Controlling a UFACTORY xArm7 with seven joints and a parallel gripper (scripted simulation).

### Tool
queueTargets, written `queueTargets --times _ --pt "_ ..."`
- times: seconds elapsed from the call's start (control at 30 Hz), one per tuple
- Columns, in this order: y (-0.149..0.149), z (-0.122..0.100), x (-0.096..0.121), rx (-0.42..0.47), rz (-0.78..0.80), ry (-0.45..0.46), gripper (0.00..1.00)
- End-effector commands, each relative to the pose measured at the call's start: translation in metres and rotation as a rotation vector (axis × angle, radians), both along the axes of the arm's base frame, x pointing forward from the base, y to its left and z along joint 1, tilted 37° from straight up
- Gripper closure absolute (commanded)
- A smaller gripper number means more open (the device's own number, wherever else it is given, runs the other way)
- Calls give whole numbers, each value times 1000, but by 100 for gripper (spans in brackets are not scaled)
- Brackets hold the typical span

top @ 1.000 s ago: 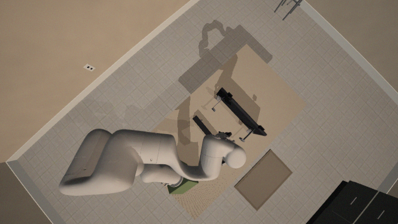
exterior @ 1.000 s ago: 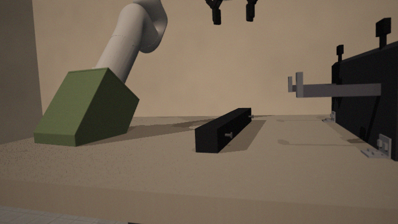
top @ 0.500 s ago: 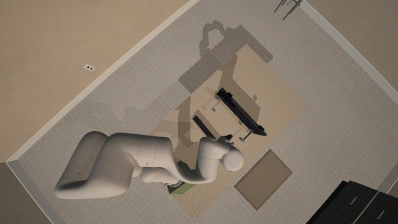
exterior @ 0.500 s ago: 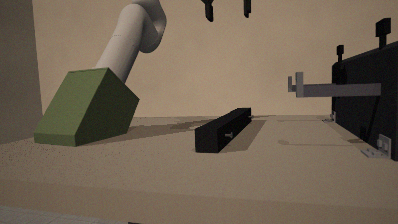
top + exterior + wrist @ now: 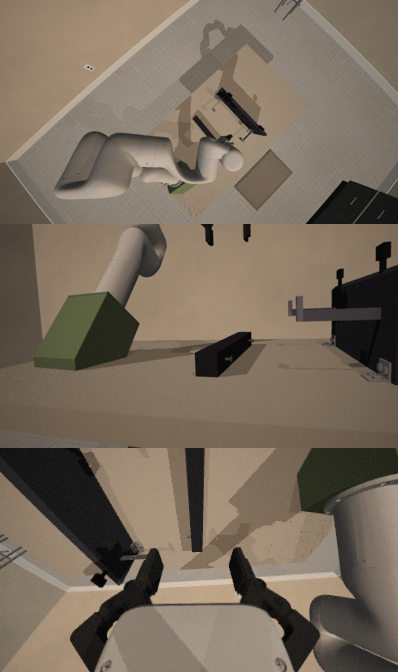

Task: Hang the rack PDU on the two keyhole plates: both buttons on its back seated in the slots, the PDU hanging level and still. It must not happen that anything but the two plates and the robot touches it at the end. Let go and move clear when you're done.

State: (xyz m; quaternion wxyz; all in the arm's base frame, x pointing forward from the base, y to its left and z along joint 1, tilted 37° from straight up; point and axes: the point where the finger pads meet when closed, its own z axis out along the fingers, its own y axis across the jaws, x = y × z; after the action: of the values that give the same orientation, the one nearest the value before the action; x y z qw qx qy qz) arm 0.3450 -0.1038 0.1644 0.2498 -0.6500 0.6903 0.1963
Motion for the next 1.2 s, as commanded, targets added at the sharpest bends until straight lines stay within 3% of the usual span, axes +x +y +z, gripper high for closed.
queueTargets --times 0.0,0.83,1.17 --pt "-1 1 1 -2 -2 -3 3" --pt "-1 1 1 -1 -3 -4 3" --pt "7 -11 2 2 -6 -7 3"
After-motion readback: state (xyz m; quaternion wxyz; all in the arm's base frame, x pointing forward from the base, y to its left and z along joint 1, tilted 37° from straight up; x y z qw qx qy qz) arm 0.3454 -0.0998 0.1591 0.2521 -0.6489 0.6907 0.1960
